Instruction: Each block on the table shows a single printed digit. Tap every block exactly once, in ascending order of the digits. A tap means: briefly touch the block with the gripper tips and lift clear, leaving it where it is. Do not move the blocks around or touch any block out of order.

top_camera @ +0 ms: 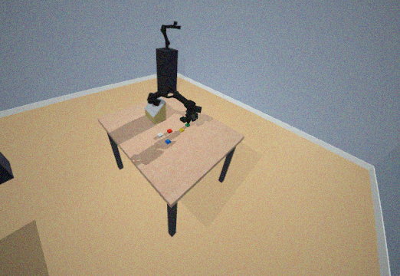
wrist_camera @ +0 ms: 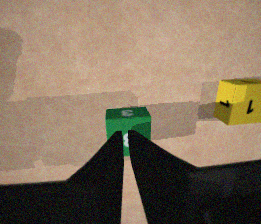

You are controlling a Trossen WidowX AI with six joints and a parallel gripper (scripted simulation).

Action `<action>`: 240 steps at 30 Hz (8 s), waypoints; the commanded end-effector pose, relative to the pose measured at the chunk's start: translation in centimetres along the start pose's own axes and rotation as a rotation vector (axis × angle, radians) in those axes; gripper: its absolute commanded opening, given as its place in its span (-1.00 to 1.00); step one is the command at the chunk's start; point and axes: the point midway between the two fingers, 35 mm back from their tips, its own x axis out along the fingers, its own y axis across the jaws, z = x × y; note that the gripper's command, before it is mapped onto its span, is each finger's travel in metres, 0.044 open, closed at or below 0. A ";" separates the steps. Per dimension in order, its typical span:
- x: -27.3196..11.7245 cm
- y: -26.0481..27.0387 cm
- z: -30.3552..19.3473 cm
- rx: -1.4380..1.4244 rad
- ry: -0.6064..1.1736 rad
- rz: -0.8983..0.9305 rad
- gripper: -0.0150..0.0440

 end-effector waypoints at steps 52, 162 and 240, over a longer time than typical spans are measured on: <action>-2.0 -28.0 4.9 0.006 -0.012 -0.009 -0.42; -1.4 -19.0 -5.9 0.001 -0.007 -0.004 -0.42; -1.8 -29.7 -6.3 0.001 -0.006 -0.010 -0.42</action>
